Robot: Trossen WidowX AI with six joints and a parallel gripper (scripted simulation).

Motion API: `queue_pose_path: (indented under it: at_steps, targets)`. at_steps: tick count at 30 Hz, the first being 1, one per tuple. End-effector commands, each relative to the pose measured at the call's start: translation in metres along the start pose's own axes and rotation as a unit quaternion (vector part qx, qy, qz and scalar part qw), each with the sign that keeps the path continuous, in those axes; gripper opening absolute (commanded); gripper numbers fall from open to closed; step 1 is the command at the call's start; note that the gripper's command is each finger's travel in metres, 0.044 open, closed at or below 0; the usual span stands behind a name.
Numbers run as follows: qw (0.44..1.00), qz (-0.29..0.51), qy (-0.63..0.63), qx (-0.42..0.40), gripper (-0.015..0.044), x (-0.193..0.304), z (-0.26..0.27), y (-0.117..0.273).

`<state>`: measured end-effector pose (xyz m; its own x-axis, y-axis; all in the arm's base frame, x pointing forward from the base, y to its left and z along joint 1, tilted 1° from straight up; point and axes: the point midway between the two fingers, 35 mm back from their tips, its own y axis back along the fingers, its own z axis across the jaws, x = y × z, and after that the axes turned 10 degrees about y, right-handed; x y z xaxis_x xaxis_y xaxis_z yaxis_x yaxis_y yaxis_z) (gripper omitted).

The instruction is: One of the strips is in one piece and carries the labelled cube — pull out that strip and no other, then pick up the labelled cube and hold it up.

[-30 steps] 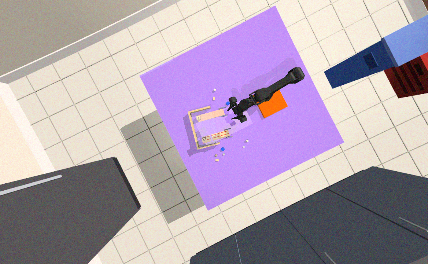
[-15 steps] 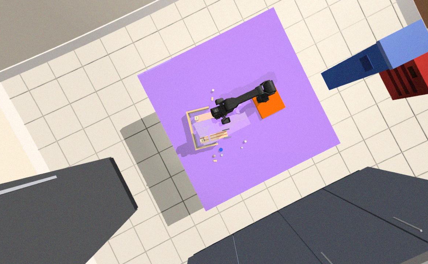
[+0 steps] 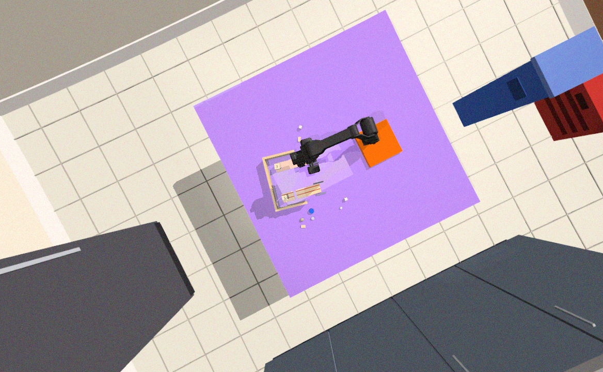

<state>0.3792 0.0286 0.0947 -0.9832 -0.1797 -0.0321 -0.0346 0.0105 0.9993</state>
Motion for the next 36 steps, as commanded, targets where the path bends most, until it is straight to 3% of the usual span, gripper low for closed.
queue_pose_path:
  at_steps: [1, 36]
  targets:
    - [1.000, 0.004, -0.002, 0.002, 0.0000, 0.001, -0.001, -0.009]
    - [1.000, 0.005, -0.002, 0.002, 0.0000, 0.004, -0.004, -0.064]
